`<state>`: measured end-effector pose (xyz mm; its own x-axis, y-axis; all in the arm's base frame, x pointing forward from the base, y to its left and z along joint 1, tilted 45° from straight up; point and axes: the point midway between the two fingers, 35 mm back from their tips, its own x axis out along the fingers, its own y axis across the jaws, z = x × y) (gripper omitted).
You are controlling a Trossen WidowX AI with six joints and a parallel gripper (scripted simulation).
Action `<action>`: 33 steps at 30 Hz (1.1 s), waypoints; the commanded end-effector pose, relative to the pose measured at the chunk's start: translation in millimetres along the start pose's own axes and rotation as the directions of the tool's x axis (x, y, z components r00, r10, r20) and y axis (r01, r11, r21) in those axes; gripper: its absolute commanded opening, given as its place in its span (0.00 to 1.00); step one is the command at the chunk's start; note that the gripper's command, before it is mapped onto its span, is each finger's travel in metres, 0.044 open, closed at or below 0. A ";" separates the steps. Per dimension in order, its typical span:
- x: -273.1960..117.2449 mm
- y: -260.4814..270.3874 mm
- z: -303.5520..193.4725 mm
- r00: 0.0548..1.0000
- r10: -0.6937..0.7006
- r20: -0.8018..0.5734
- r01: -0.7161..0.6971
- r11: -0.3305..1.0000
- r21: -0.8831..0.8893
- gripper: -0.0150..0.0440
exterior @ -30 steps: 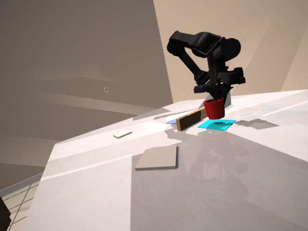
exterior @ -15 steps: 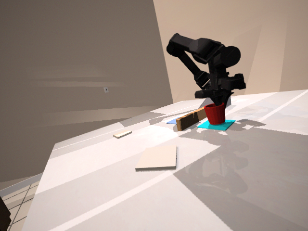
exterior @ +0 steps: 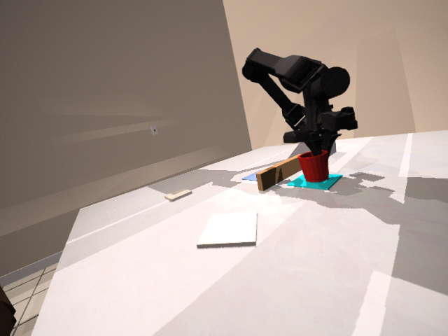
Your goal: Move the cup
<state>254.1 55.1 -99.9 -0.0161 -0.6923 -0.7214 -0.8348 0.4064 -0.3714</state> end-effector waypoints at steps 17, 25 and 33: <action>-14.5 -0.4 0.8 1.000 0.000 0.000 0.000 1.000 -0.001 0.47; -28.6 0.2 0.4 1.000 -0.001 0.000 0.001 1.000 -0.003 0.47; -42.8 1.3 -1.0 1.000 -0.001 -0.001 0.001 1.000 -0.005 0.47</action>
<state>251.8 78.3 -74.6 -0.0190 -0.6985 -0.7153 -0.8409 0.3981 -0.3665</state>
